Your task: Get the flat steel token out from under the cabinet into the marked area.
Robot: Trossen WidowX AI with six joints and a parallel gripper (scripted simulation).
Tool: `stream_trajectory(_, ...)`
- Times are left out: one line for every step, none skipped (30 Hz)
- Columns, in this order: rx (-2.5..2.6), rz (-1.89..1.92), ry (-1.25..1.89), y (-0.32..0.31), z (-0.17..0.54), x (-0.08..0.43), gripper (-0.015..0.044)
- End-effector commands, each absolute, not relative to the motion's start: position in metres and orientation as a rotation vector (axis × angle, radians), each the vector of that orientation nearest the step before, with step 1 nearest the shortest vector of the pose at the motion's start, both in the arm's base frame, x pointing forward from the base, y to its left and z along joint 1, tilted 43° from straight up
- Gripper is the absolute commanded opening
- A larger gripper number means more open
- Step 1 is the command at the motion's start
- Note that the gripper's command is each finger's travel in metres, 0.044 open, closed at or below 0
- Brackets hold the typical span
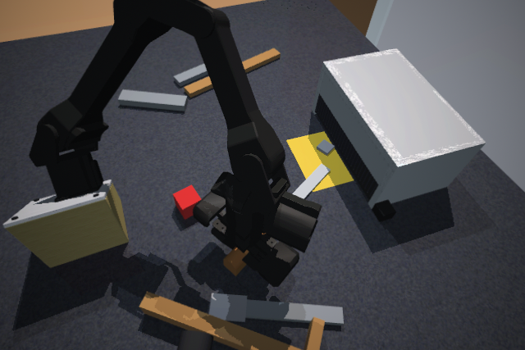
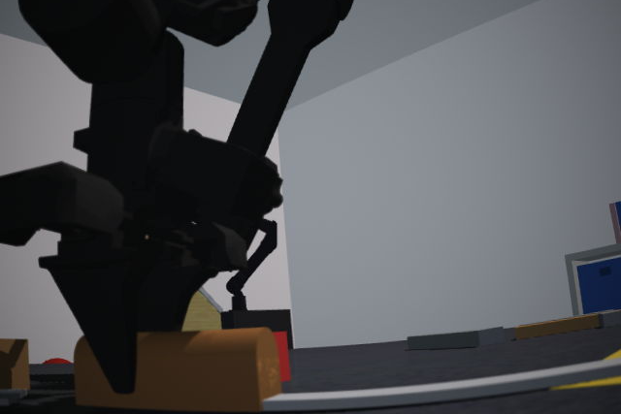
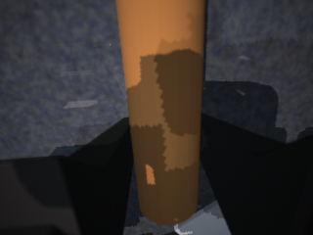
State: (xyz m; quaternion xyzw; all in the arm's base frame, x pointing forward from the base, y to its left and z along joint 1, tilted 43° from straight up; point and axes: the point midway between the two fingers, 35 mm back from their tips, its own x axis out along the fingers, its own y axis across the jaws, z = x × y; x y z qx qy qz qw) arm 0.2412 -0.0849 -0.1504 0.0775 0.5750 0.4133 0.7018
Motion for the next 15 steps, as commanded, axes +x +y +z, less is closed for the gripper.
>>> stream_trajectory(0.178, 0.916, 1.280, -0.088, -0.153, 0.234, 0.0000)
stream_trajectory(0.178, 0.916, 1.280, -0.089, -0.153, 0.233, 0.0000)
stream_trajectory(0.178, 0.916, 1.280, -0.089, -0.153, 0.232, 0.0000)
stream_trajectory(0.178, 0.916, 1.280, -0.090, -0.154, 0.230, 0.0000)
stream_trajectory(0.178, 0.916, 1.280, -0.090, -0.154, 0.229, 0.0000)
stream_trajectory(0.178, 0.916, 1.280, -0.091, -0.155, 0.228, 0.0000)
stream_trajectory(0.178, 0.916, 1.280, -0.091, -0.155, 0.227, 0.0000)
stream_trajectory(0.178, 0.916, 1.280, -0.092, -0.156, 0.225, 0.0000)
stream_trajectory(0.178, 0.916, 1.280, -0.092, -0.156, 0.224, 0.0000)
stream_trajectory(0.178, 0.916, 1.281, -0.093, -0.156, 0.223, 0.0000)
stream_trajectory(0.178, 0.916, 1.281, -0.093, -0.157, 0.221, 0.0000)
stream_trajectory(0.178, 0.916, 1.281, -0.094, -0.157, 0.220, 0.0000)
stream_trajectory(0.178, 0.916, 1.281, -0.094, -0.157, 0.220, 0.0000)
stream_trajectory(0.176, 0.918, 1.279, -0.094, -0.157, 0.220, 0.0000)
stream_trajectory(0.173, 0.920, 1.278, -0.094, -0.157, 0.220, 0.0000)
